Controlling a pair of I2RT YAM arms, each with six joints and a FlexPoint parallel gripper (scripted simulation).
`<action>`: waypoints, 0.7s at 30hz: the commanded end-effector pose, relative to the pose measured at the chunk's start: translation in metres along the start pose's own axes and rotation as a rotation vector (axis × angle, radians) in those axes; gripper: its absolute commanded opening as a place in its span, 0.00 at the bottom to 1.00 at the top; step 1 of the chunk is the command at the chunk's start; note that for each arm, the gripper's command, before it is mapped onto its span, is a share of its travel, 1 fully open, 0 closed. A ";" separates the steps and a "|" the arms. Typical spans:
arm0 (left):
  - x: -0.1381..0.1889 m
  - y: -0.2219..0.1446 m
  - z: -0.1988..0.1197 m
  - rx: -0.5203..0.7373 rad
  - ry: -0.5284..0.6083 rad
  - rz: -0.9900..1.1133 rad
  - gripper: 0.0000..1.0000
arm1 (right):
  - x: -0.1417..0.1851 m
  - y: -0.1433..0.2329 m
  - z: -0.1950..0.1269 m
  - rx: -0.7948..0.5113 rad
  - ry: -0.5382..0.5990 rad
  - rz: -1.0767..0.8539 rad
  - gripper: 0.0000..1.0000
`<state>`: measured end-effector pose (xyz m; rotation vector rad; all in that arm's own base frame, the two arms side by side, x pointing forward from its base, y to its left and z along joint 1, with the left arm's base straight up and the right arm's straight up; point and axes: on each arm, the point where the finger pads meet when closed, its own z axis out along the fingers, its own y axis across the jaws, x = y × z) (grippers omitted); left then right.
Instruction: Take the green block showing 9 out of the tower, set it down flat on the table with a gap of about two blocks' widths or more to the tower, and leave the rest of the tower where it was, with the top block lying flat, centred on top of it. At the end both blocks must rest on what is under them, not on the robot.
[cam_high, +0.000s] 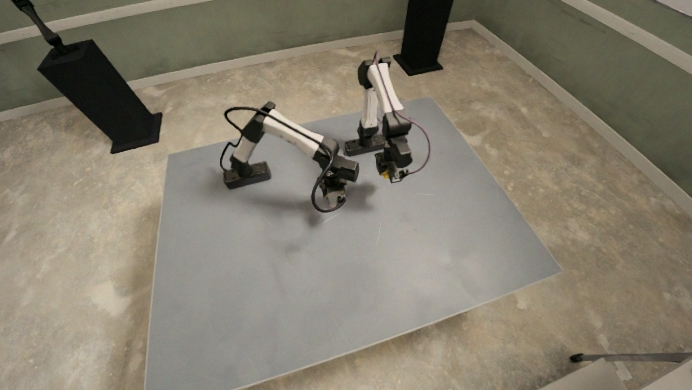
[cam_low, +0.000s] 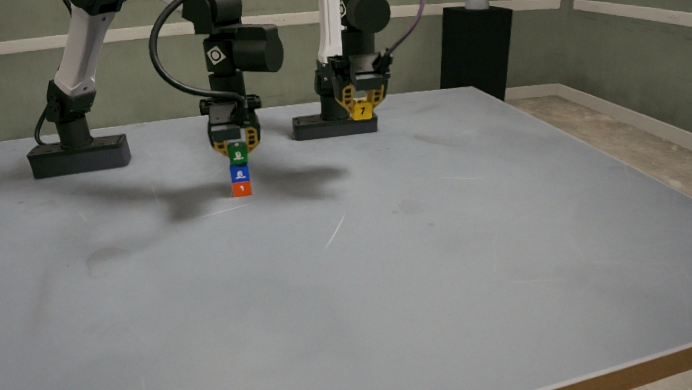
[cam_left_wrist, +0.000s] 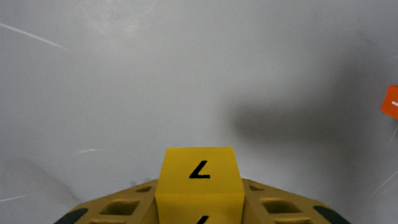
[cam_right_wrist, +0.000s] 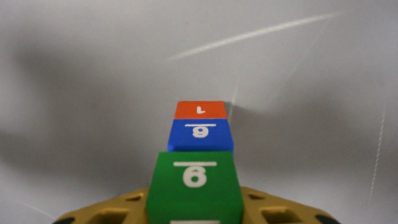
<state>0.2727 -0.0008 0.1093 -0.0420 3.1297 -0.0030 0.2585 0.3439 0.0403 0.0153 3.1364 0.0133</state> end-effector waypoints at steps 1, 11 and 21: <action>0.004 0.003 -0.001 -0.011 0.000 -0.004 0.32 | -0.006 0.002 -0.020 -0.027 -0.027 0.014 0.32; 0.004 0.003 -0.001 -0.011 0.000 -0.004 0.32 | -0.001 -0.049 -0.014 -0.019 -0.018 0.001 0.32; 0.004 0.003 -0.001 -0.011 0.000 -0.004 0.32 | 0.001 -0.086 -0.012 -0.022 -0.015 -0.001 0.32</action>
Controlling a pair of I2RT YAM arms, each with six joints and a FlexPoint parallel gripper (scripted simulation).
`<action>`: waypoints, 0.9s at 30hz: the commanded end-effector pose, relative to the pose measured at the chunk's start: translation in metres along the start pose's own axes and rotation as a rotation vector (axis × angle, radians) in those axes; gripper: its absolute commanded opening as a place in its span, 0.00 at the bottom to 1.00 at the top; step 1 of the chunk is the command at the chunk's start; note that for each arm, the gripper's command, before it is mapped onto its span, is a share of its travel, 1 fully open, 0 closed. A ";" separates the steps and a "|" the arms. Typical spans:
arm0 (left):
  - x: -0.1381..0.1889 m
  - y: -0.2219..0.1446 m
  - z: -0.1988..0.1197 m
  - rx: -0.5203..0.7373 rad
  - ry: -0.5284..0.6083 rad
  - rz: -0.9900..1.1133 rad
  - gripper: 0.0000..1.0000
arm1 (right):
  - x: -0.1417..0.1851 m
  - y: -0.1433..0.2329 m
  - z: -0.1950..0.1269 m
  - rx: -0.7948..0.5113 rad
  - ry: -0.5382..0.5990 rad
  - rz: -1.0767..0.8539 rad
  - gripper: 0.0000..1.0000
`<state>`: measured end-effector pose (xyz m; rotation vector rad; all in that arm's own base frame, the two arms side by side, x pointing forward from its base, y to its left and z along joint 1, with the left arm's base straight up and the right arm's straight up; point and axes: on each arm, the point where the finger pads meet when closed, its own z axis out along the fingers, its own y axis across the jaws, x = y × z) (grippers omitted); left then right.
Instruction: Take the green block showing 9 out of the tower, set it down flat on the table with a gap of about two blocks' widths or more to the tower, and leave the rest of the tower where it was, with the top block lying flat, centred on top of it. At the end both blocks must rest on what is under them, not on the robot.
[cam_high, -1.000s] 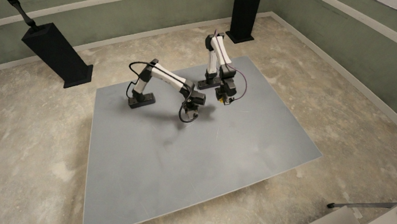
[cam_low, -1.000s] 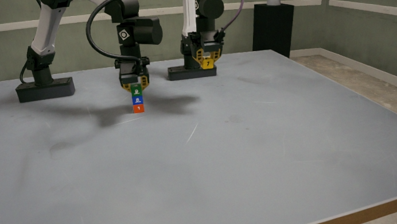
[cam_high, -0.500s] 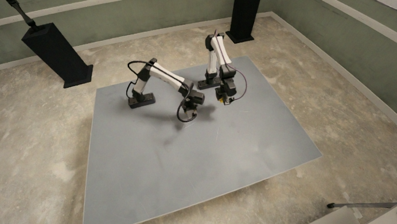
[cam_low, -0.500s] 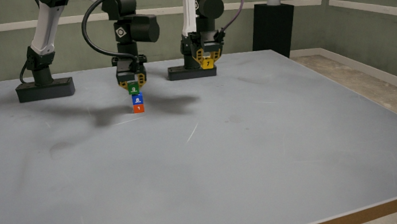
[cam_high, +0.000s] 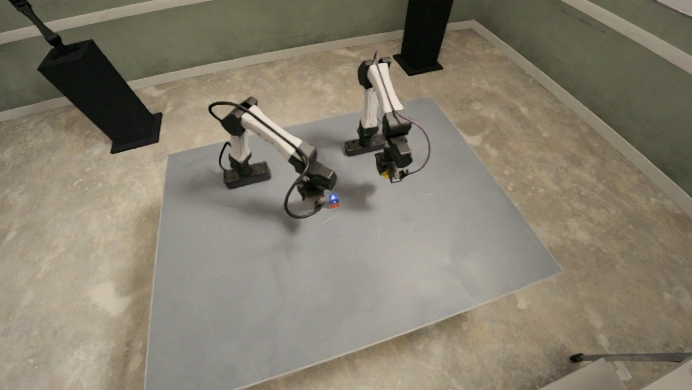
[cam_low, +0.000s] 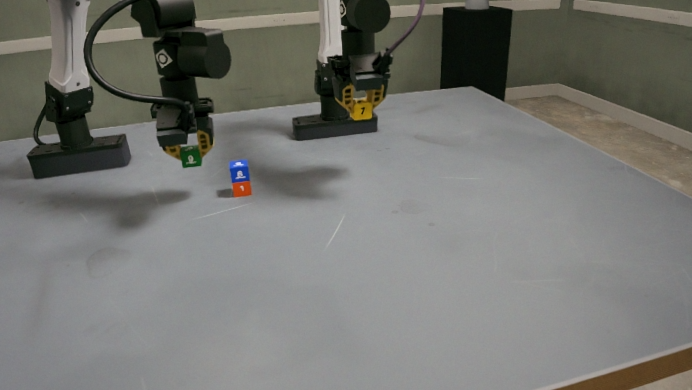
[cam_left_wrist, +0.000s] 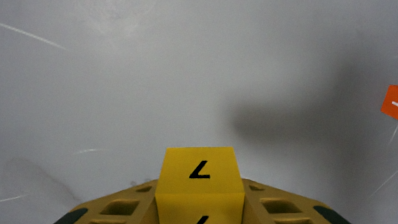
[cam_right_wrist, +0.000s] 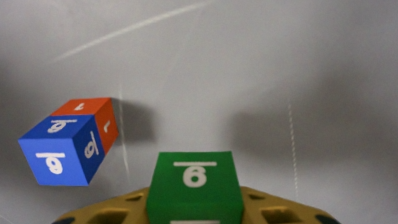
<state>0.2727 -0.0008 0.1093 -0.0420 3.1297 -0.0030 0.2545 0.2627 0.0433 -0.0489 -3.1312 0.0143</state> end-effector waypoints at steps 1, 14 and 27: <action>0.004 0.003 -0.001 -0.011 0.000 -0.004 0.32 | -0.002 -0.009 -0.008 -0.039 -0.030 -0.023 0.32; 0.004 0.003 -0.001 -0.011 0.000 -0.004 0.32 | 0.001 -0.035 -0.006 -0.039 -0.027 -0.036 0.32; 0.004 0.003 -0.001 -0.011 0.000 -0.004 0.32 | 0.004 -0.038 0.052 0.000 0.015 -0.037 0.32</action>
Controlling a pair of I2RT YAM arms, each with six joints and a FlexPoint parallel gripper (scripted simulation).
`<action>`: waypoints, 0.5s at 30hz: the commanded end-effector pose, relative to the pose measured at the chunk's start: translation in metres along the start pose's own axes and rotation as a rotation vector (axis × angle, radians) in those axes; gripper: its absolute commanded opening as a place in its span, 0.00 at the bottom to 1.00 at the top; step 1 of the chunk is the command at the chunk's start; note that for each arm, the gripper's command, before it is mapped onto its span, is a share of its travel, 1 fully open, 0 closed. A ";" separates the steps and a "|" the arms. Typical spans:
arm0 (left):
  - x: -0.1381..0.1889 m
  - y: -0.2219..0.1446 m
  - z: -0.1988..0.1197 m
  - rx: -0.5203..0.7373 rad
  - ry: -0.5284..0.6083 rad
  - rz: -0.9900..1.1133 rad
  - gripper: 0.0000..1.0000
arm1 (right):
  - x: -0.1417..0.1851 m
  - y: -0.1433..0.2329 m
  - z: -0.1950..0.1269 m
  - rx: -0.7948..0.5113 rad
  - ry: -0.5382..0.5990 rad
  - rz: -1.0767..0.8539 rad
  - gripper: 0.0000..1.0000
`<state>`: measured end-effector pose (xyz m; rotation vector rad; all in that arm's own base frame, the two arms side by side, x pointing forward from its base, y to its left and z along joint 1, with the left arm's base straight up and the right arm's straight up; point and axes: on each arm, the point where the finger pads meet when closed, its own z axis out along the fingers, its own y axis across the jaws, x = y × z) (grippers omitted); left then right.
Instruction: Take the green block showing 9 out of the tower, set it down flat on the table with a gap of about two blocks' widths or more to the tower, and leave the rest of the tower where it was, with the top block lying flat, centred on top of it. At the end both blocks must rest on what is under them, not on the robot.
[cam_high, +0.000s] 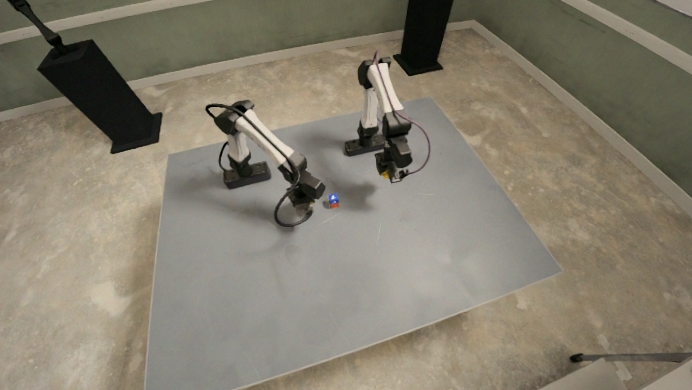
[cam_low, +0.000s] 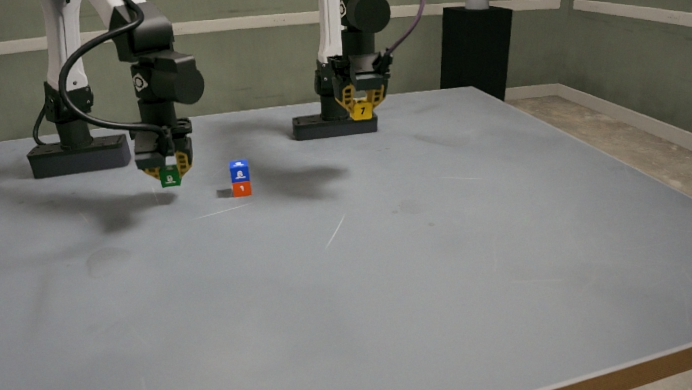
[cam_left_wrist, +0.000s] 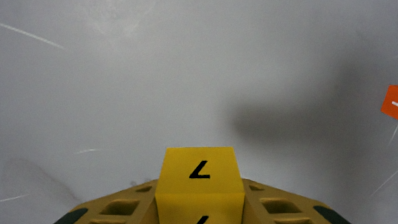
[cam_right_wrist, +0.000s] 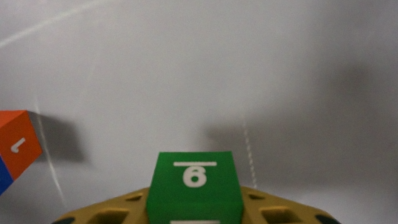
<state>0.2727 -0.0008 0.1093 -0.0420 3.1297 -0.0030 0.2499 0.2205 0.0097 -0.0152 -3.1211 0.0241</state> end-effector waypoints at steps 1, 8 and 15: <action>0.004 0.003 -0.001 -0.011 0.000 -0.004 0.32 | 0.000 0.005 0.021 -0.007 0.005 -0.011 0.32; 0.004 0.003 -0.001 -0.011 0.000 -0.004 0.32 | 0.000 0.005 0.036 -0.008 0.004 -0.016 0.32; 0.004 0.003 -0.001 -0.011 0.000 -0.004 0.32 | -0.003 0.007 0.040 -0.019 -0.011 -0.004 0.32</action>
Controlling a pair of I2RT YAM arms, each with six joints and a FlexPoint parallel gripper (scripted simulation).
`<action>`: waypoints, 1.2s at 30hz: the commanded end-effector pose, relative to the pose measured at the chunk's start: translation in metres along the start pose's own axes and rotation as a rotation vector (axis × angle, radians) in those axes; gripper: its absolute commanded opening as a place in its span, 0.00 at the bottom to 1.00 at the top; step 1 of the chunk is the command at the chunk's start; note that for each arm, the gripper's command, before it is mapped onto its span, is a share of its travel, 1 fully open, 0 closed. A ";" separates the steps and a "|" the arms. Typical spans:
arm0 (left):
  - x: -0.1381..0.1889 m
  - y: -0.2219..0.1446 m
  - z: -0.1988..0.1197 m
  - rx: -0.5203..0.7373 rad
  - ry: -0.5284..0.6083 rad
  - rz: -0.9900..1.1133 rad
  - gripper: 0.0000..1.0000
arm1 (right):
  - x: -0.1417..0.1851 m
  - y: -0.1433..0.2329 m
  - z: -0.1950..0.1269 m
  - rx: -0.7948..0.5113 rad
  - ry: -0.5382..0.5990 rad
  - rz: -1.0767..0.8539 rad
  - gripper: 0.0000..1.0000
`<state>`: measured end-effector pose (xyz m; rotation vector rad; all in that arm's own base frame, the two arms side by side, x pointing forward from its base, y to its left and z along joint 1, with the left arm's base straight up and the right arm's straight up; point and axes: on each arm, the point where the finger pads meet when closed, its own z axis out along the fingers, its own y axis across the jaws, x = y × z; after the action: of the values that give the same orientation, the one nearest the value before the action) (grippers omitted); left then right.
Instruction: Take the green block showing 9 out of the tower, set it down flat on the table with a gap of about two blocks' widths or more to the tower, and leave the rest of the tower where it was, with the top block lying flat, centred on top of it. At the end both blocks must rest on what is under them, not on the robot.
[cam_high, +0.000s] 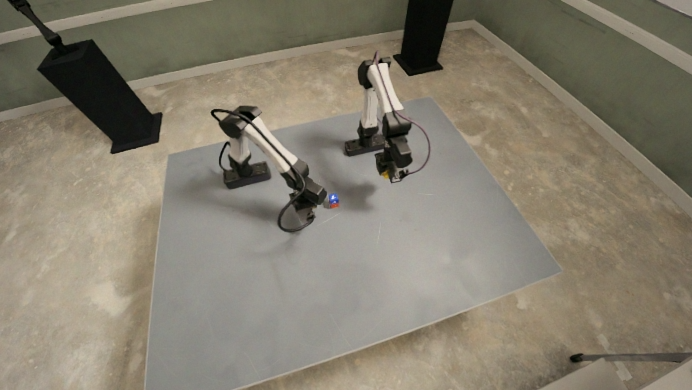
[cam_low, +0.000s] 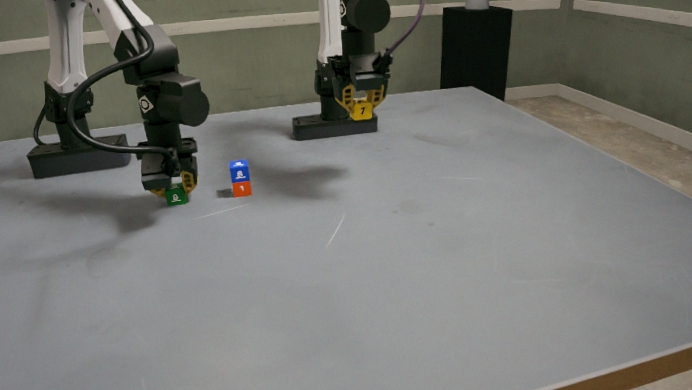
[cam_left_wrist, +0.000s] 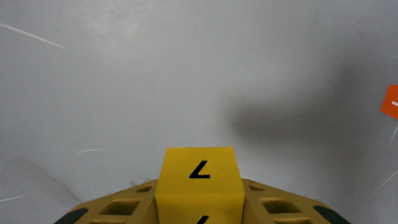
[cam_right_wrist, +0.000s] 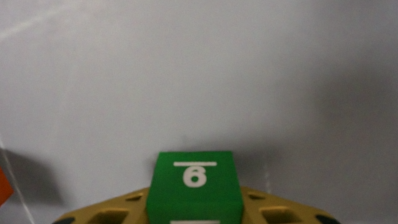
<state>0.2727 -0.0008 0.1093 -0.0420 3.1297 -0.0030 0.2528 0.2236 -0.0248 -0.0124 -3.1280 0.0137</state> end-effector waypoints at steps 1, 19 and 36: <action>0.004 0.003 -0.001 -0.011 0.000 -0.004 0.32 | -0.001 0.004 0.009 -0.007 0.001 -0.002 0.32; 0.004 0.003 -0.001 -0.011 0.000 -0.004 0.32 | -0.010 0.011 -0.056 -0.056 -0.054 0.005 1.00; -0.016 -0.010 -0.005 0.010 -0.042 -0.011 0.32 | -0.035 -0.013 -0.078 -0.066 -0.082 0.048 1.00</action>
<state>0.2729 -0.0040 0.1069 -0.0422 3.1378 -0.0029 0.2662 0.2201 0.0296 -0.0491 -3.1579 -0.0275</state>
